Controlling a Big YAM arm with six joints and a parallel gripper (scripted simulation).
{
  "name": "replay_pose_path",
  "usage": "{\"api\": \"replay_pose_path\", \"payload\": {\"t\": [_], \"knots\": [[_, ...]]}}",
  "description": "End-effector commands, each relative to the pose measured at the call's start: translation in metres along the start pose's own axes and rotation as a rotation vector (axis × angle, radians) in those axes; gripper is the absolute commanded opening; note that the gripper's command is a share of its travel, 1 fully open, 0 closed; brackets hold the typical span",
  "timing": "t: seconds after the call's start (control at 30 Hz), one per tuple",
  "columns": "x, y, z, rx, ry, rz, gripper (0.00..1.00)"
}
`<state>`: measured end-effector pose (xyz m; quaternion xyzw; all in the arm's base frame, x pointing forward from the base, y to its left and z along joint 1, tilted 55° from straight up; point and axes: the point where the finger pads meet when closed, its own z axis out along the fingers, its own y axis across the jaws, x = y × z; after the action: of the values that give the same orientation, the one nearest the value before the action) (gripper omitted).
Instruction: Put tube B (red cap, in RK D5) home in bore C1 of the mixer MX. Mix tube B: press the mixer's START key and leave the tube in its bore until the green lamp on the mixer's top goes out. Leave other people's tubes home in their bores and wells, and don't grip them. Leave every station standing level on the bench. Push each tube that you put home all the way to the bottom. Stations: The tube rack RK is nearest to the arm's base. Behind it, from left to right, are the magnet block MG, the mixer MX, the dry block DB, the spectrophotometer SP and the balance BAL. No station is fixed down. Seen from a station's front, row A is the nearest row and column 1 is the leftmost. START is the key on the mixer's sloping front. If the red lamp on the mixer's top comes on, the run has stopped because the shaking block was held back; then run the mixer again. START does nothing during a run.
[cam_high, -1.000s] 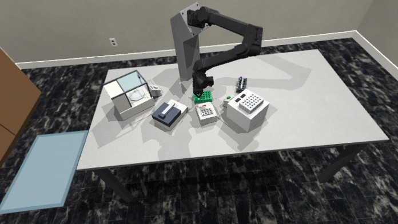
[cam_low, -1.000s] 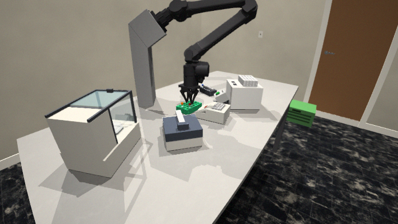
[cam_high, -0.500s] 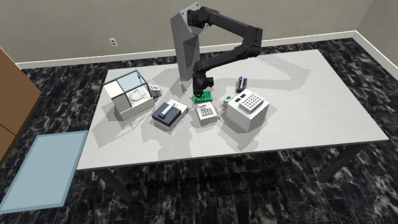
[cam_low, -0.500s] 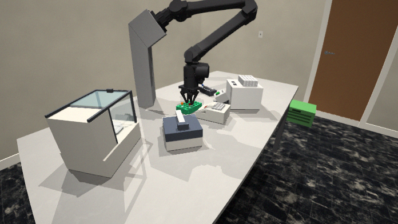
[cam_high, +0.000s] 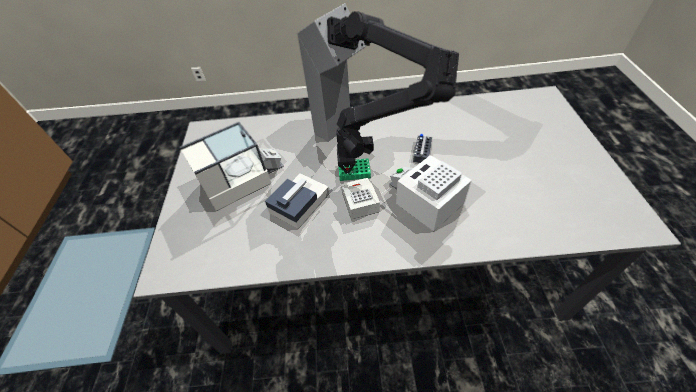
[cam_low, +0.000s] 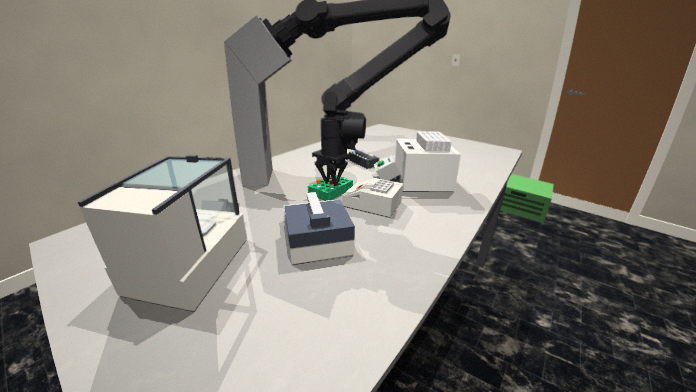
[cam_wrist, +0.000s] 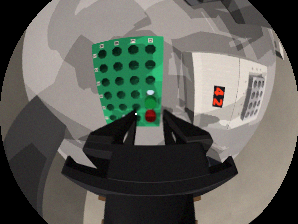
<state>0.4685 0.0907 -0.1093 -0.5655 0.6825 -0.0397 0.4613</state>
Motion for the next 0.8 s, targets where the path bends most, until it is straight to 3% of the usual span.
{"api": "replay_pose_path", "payload": {"t": [0.0, 0.07, 0.4, 0.43, 0.77], "knots": [[-0.0049, 0.0029, 0.0041, 0.000, -0.010, 0.001, 0.36], [0.0007, 0.0068, -0.0042, -0.008, 0.005, 0.008, 0.36], [0.0007, 0.0068, -0.0042, -0.008, 0.005, 0.008, 0.36], [0.0007, 0.0068, -0.0042, -0.008, 0.005, 0.008, 0.09], [0.0007, 0.0066, -0.0042, -0.008, 0.005, 0.008, 0.09]]}}
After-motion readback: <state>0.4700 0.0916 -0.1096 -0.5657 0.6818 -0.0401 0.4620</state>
